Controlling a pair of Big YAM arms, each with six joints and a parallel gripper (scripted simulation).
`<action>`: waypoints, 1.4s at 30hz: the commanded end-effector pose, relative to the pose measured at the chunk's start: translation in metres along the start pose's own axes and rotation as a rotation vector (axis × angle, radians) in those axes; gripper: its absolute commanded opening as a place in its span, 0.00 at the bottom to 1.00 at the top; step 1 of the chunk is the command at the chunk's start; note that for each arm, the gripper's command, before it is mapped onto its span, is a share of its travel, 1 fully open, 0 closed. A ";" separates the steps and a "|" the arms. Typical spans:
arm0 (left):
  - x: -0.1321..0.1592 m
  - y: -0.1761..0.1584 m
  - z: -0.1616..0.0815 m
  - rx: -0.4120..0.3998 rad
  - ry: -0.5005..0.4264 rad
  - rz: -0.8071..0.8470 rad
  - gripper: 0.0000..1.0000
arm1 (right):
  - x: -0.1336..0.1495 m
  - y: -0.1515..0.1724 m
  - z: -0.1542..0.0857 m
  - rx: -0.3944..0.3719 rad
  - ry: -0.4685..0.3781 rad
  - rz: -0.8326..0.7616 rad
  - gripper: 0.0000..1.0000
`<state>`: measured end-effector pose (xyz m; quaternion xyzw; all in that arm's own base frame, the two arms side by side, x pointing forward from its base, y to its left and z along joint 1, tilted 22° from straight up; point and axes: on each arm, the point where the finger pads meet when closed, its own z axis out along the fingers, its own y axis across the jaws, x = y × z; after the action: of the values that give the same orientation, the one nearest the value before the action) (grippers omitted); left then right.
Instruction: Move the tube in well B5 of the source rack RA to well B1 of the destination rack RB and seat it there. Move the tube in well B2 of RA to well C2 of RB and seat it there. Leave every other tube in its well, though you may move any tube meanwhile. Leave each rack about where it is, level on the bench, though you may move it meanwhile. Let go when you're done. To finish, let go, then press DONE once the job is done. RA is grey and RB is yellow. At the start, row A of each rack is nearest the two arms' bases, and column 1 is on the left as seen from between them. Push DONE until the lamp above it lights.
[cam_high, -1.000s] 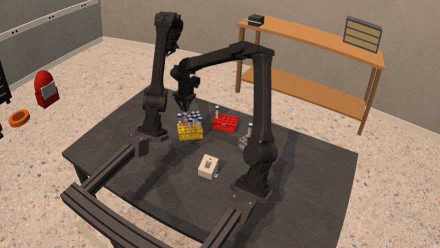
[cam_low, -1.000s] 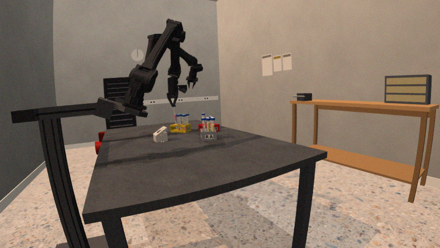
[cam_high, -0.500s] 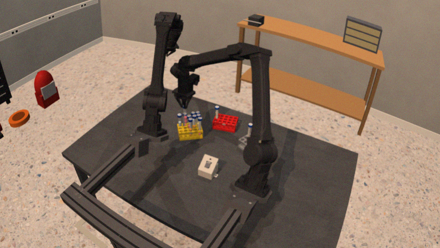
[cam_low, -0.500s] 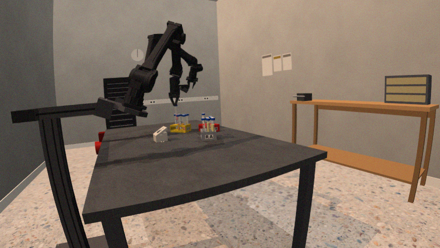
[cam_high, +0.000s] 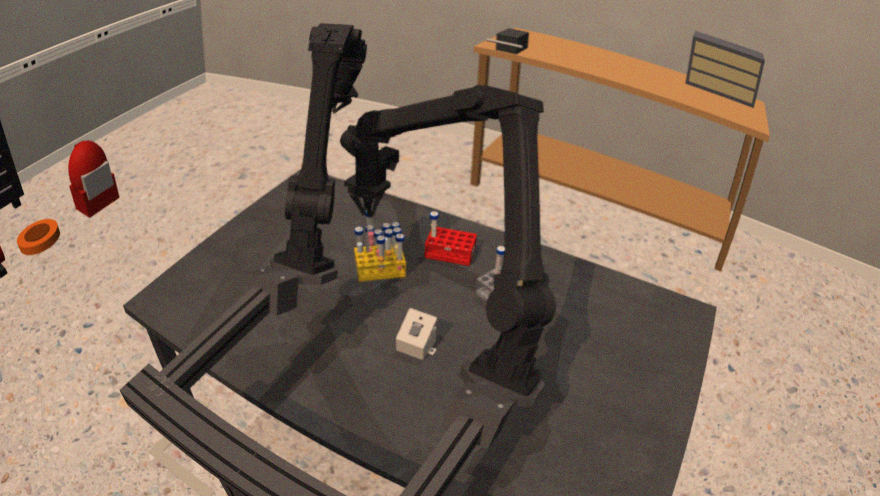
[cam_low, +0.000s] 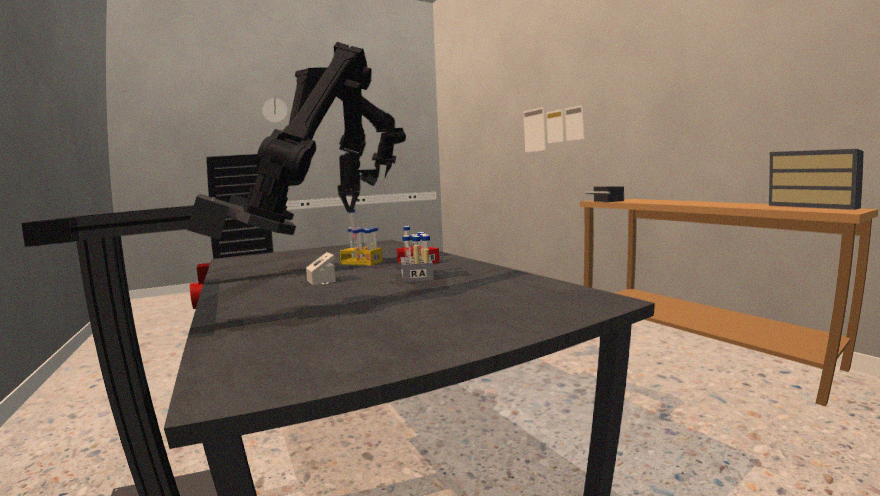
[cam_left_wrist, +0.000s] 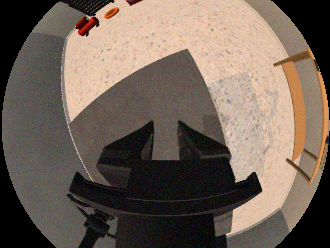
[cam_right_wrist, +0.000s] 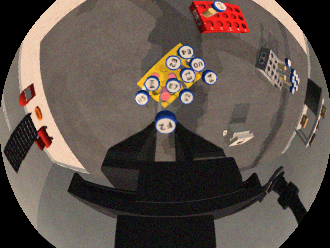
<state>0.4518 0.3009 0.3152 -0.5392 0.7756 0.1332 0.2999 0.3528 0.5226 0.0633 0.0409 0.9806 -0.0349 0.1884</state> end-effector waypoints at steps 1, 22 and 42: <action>-0.015 -0.005 -0.013 0.021 -0.031 -0.013 0.30 | -0.012 0.013 -0.017 -0.033 -0.013 0.009 0.00; -0.015 -0.005 -0.013 0.021 -0.031 -0.013 0.30 | -0.003 0.027 -0.021 -0.039 -0.013 0.004 0.00; -0.015 -0.005 -0.013 0.021 -0.031 -0.013 0.30 | -0.008 0.023 -0.006 -0.039 -0.015 0.017 0.00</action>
<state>0.4518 0.3009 0.3152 -0.5392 0.7756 0.1332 0.2999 0.3523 0.5278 0.0618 0.0393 0.9808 -0.0359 0.1876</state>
